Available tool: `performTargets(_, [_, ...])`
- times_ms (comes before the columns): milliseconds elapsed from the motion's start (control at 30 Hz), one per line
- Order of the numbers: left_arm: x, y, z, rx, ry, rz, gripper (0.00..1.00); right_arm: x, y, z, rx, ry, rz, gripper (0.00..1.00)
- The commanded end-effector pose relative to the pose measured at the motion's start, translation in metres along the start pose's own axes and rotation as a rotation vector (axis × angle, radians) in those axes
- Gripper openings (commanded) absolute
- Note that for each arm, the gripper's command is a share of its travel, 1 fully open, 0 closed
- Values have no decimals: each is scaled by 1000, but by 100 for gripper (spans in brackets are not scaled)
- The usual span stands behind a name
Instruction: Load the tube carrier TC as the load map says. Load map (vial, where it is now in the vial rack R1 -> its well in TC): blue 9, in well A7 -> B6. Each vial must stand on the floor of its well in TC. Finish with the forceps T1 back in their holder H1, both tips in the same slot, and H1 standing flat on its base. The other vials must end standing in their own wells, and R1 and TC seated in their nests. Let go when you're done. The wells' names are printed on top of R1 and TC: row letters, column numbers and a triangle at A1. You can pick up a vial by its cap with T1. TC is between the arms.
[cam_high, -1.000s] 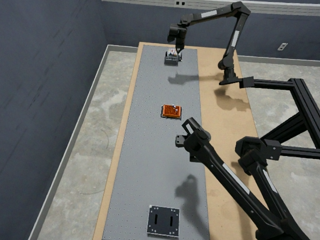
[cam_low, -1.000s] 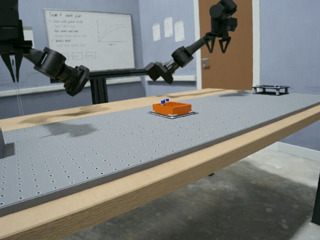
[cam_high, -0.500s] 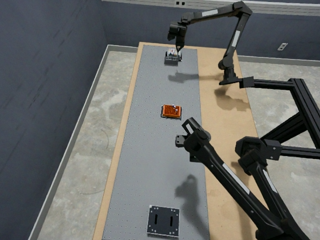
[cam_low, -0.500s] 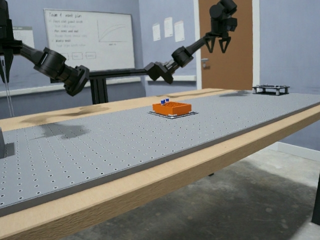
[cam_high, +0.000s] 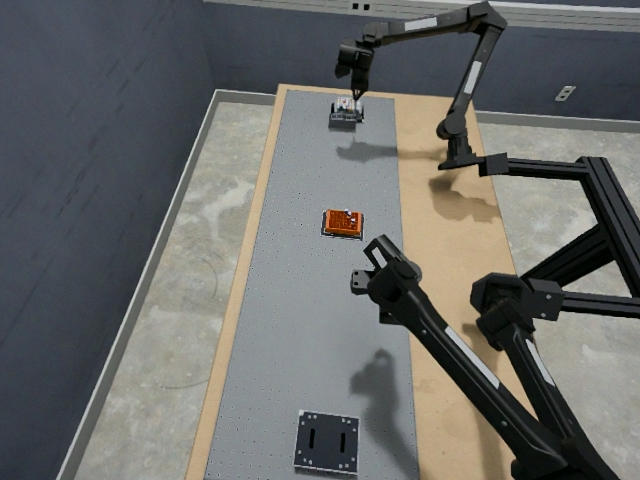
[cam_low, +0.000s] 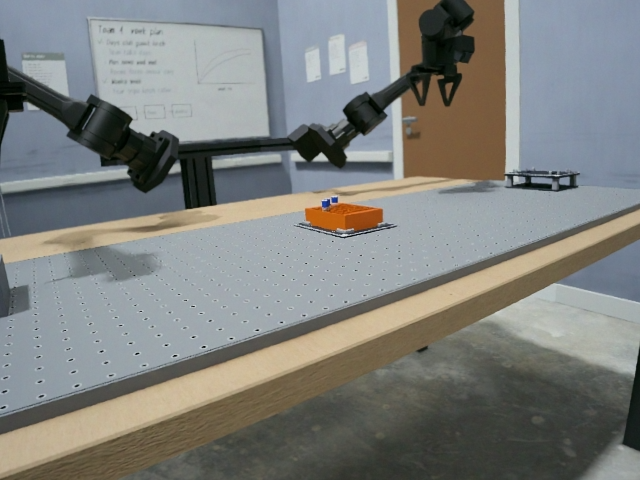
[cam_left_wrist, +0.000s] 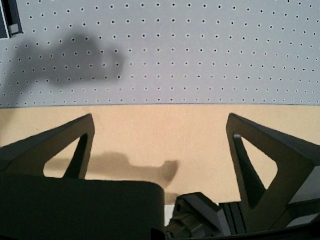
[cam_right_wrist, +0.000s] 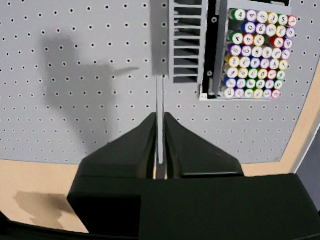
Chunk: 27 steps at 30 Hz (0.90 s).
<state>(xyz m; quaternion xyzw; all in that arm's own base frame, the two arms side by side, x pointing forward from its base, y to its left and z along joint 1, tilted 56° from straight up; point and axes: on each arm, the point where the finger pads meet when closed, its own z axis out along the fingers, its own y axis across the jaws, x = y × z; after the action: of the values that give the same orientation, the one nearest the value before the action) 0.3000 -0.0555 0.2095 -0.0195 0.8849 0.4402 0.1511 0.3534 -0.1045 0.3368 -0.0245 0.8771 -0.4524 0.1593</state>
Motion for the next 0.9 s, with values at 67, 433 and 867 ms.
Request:
performTargets(67, [-6, 2, -5, 3, -6, -15, 100, -9, -26, -9, 6, -34, 34, 7])
performTargets(433, [-6, 2, -5, 3, -6, -15, 100, -8, -47, -9, 9, -35, 33, 7])
performTargets(867, [-6, 2, -5, 3, -6, -15, 100, -6, -39, -6, 1, -21, 1, 7])
